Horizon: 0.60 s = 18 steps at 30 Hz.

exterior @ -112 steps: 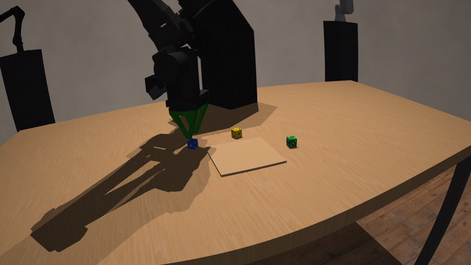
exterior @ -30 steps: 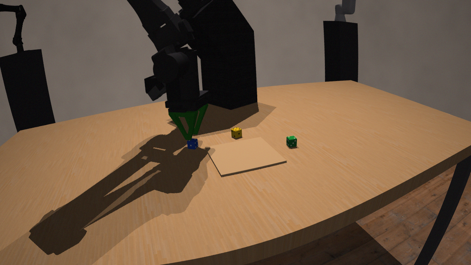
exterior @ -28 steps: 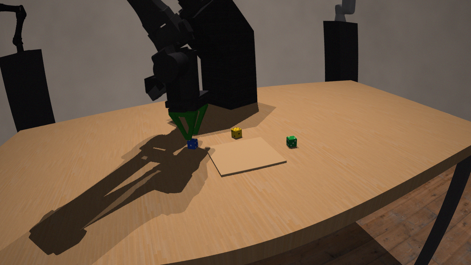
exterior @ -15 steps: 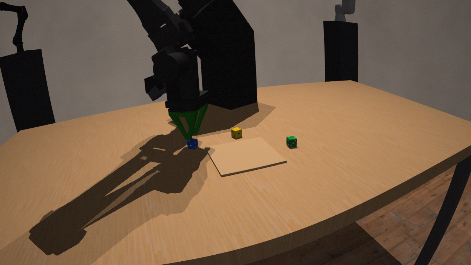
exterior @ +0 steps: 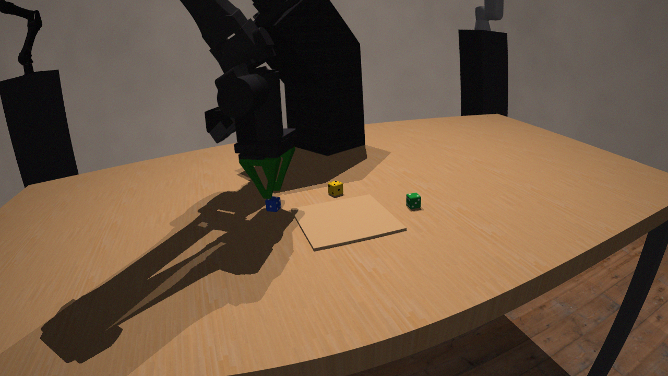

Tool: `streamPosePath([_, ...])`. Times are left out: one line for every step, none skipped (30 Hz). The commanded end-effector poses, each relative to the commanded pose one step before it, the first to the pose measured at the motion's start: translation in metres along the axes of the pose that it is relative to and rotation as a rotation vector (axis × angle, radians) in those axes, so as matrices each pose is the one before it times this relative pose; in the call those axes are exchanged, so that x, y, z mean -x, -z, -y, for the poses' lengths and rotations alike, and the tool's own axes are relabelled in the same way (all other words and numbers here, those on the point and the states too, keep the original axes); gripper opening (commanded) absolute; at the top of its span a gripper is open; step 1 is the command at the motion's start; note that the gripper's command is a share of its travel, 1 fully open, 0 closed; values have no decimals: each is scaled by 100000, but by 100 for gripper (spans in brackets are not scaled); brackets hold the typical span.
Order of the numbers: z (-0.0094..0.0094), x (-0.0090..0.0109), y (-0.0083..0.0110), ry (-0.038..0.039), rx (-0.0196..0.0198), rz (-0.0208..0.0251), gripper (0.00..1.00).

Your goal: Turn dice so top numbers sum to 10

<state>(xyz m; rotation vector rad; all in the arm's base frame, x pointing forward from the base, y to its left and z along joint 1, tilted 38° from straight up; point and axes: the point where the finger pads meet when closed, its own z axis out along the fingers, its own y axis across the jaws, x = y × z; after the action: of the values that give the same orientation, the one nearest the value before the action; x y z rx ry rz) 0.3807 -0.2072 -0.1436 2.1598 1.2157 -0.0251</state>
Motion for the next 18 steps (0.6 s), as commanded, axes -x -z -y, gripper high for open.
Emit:
streamPosePath([96,102,437,1413,534,-203,34])
streamPosePath([0,0,0,0,0,0,34])
streamPosePath([0,0,0,0,0,0,34])
streamPosePath([0,0,0,0,0,0,34])
streamPosePath([0,0,0,0,0,0,34])
streamPosePath([0,0,0,0,0,0,34])
streamPosePath([0,0,0,0,0,0,34])
streamPosePath([0,0,0,0,0,0,34])
streamPosePath([0,0,0,0,0,0,34])
streamPosePath([0,0,0,0,0,0,34])
streamPosePath([2,0,0,0,-1,0,34])
streamPosePath([13,2,0,0,-6,2,34])
streamPosePath([31,6,-1,0,-14,4,34])
streamPosePath([51,10,-2,0,-23,7,34])
streamPosePath([70,13,-2,0,-32,9,34])
streamPosePath([86,16,-3,0,-39,11,34])
streamPosePath([107,19,-3,21,-89,16,34])
streamPosePath([147,23,-2,89,-235,29,34])
